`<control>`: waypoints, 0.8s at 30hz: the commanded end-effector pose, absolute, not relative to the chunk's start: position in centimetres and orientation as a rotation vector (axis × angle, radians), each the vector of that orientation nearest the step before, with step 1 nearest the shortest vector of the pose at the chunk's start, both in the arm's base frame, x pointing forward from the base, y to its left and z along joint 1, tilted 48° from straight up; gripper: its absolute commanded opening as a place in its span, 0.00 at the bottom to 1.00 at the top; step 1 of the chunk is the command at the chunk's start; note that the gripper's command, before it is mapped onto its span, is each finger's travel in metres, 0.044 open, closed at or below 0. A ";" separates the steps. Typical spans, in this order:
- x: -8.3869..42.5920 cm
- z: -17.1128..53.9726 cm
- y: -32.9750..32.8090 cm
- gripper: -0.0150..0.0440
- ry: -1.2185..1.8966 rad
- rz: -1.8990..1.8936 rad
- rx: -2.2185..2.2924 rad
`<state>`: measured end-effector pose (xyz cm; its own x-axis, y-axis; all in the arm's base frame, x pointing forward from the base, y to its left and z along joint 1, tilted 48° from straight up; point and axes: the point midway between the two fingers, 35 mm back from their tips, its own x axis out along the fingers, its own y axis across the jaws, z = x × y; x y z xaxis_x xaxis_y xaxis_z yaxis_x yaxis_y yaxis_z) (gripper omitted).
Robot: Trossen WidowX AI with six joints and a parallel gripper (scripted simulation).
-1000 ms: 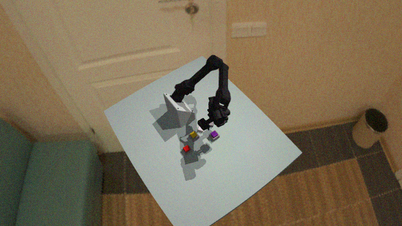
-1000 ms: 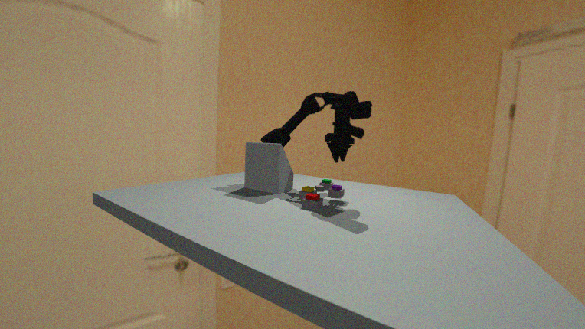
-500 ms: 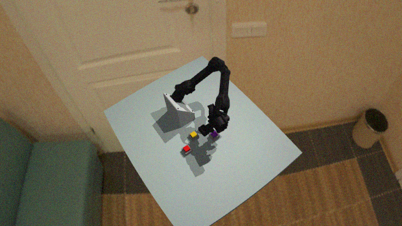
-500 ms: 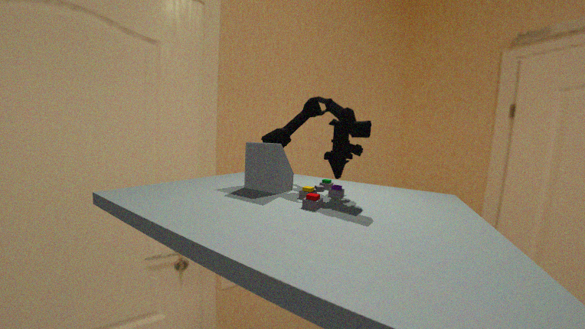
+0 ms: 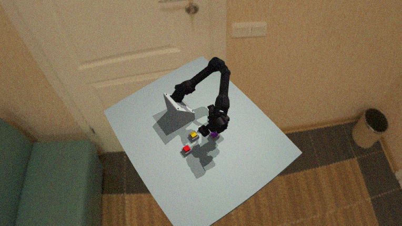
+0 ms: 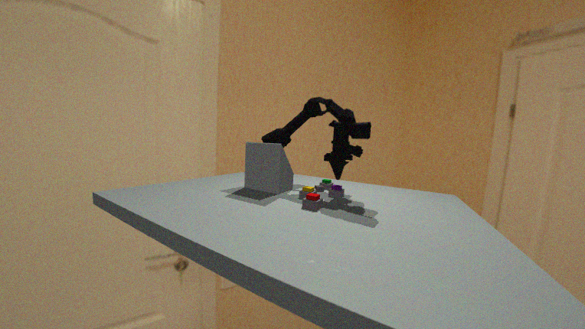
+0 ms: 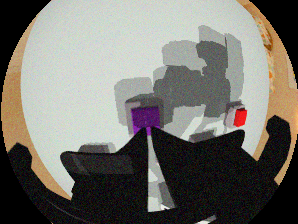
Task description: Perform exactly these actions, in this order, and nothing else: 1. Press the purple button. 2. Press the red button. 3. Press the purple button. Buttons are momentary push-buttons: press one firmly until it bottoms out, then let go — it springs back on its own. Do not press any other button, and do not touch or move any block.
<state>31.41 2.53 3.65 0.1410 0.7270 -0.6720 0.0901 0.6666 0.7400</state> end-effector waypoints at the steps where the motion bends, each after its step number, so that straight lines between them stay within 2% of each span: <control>1: 31.3 3.1 3.1 0.29 1.384 0.530 0.761; 24: 31.6 1.6 4.9 0.29 1.383 0.532 0.762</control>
<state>31.80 4.71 1.83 0.1415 0.7289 -0.6698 0.0873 0.6648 0.7419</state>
